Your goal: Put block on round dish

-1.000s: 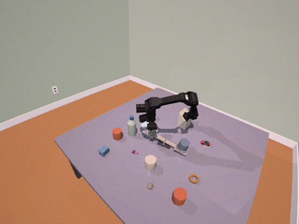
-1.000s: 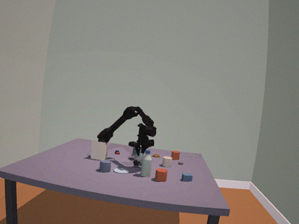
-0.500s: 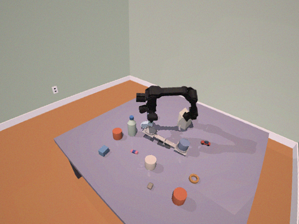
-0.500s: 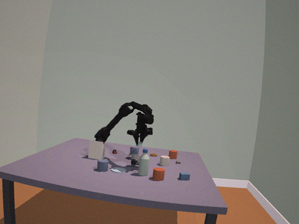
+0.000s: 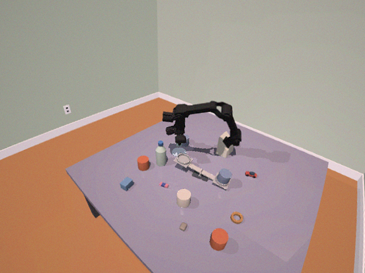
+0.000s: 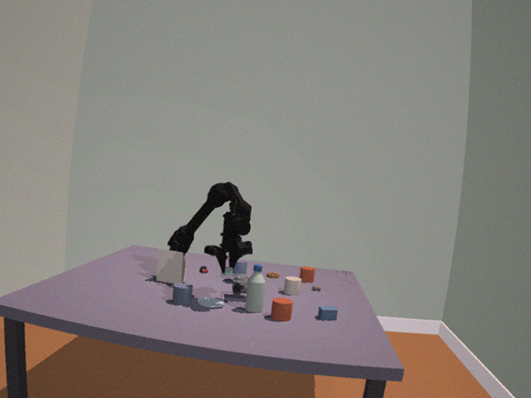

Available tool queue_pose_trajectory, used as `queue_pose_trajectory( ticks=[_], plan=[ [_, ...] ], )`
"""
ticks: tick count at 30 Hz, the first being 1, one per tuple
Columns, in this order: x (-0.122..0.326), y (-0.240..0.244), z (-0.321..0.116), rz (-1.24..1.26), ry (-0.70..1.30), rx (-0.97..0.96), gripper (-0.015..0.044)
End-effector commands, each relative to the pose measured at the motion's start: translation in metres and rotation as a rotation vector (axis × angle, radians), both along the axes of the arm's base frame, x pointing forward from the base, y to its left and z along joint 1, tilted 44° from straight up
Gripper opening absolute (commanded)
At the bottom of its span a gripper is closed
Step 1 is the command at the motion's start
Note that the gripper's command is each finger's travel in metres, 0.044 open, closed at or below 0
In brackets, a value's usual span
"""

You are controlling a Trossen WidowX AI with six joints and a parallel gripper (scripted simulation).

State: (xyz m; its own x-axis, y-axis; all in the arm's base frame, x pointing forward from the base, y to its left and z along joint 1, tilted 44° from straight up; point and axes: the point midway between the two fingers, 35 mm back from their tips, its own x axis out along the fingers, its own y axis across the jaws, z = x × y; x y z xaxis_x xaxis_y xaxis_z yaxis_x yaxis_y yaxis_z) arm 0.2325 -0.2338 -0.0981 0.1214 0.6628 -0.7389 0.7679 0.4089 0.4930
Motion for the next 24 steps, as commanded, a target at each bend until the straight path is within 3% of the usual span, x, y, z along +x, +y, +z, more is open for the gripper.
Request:
queue_pose_trajectory(
  ticks=[1,5,24],
  plan=[
    [-0.026,0.005,-0.034,0.006,0.006,0.004,0.0000],
    [-0.044,0.011,-0.056,0.007,0.002,0.008,0.0000],
    [-0.039,0.041,-0.088,0.007,0.001,0.009,0.0000]
  ],
)
